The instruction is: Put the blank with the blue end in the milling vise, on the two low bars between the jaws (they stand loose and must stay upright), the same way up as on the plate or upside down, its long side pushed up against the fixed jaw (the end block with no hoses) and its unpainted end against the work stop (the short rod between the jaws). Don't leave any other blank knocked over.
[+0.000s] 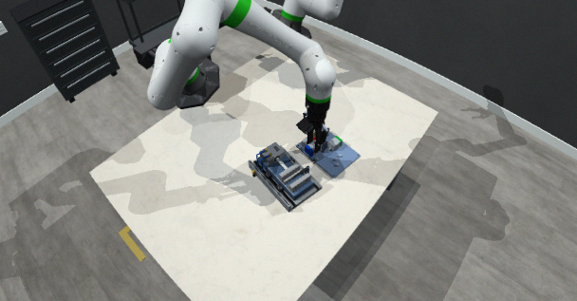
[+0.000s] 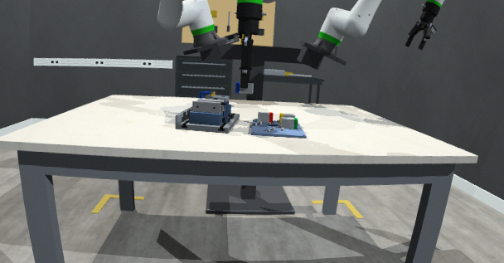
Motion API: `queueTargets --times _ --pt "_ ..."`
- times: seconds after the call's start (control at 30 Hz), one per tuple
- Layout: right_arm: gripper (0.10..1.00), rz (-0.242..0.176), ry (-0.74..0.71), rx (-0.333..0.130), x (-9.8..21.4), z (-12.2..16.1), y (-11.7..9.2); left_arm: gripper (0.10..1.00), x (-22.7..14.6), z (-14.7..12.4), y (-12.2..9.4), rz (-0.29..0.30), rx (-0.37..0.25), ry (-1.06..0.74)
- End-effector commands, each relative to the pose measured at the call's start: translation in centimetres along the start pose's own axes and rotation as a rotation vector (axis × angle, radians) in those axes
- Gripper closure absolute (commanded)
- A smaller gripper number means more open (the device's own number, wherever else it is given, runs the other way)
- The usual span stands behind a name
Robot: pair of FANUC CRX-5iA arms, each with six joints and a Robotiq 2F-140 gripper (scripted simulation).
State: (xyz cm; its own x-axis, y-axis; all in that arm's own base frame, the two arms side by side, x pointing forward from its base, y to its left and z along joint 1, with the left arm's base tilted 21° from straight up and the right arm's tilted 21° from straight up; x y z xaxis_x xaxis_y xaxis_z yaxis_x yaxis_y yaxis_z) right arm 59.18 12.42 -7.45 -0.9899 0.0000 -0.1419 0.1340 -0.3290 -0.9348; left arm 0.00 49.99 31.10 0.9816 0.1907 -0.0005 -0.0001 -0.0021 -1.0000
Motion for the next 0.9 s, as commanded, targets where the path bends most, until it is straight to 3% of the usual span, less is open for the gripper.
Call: queueTargets --times 0.0,0.87 --pt "0.999 0.002 0.0 -0.001 -0.1 1.0 -0.1 0.098 0.0 0.0 -0.1 -0.001 0.002 0.0" --pt "0.999 0.002 0.0 -0.001 -0.3 8.5 0.2 0.098 0.0 0.0 -0.1 -0.001 0.002 0.0"
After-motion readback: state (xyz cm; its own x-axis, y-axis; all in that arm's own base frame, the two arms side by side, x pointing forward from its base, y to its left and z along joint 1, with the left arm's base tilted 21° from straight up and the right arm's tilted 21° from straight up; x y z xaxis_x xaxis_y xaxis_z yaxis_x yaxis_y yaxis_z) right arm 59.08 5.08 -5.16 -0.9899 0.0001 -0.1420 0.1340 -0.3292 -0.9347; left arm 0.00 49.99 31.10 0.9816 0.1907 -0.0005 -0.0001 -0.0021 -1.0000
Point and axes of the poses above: on each arm, the point where the finger pads meet when closed, its own y axis out along the fingers, its own x axis across the jaws, z = x × y, the point moved 4 cm from there along -y, back along the fingers, and after that the axes turned 11 degrees about -y, right-handed, at the moved point
